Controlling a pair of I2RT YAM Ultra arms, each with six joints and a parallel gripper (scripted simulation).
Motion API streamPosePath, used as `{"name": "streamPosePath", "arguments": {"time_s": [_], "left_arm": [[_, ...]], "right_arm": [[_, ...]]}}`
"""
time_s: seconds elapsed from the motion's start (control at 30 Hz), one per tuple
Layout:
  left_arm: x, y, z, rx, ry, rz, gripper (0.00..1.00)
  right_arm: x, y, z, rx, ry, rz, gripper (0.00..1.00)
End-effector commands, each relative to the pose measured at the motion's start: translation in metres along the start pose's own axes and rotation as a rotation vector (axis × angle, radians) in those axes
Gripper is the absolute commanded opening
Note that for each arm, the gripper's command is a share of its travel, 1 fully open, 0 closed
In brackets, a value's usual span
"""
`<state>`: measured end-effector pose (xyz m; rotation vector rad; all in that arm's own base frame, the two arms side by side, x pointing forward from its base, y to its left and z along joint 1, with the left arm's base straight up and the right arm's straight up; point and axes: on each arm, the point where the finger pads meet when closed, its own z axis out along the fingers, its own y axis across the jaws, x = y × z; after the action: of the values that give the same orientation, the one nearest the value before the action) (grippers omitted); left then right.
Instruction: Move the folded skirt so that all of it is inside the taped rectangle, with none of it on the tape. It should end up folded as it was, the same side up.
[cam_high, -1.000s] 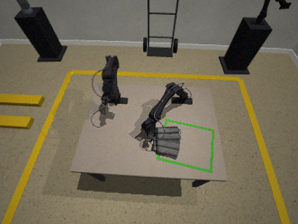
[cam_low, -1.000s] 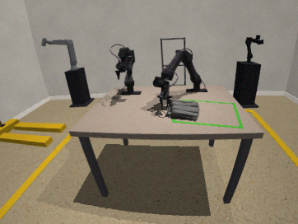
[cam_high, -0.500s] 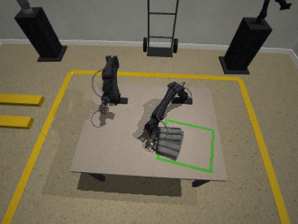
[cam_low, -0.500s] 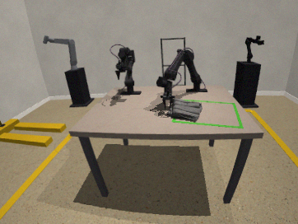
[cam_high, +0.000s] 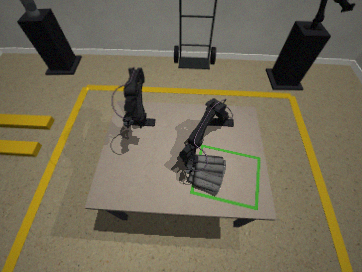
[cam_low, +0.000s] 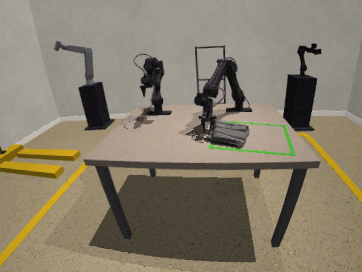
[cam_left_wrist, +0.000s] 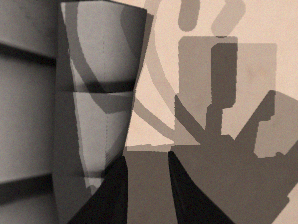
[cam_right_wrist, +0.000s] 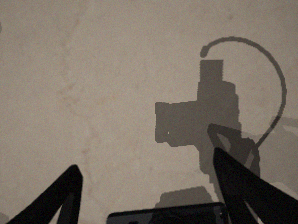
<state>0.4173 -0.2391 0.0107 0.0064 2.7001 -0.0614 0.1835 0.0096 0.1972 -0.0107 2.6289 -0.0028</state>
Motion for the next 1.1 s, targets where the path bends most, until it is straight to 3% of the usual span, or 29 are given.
{"name": "streamPosePath", "arguments": {"time_s": [0.0,1.07], "left_arm": [[-0.006,0.012,-0.007,-0.004,-0.007,-0.007,0.3],[-0.01,0.061,-0.006,-0.006,-0.005,-0.006,0.3]], "right_arm": [[-0.004,0.0,-0.005,-0.004,-0.023,-0.002,0.9],[-0.004,0.0,-0.005,-0.004,-0.023,-0.002,0.9]]}}
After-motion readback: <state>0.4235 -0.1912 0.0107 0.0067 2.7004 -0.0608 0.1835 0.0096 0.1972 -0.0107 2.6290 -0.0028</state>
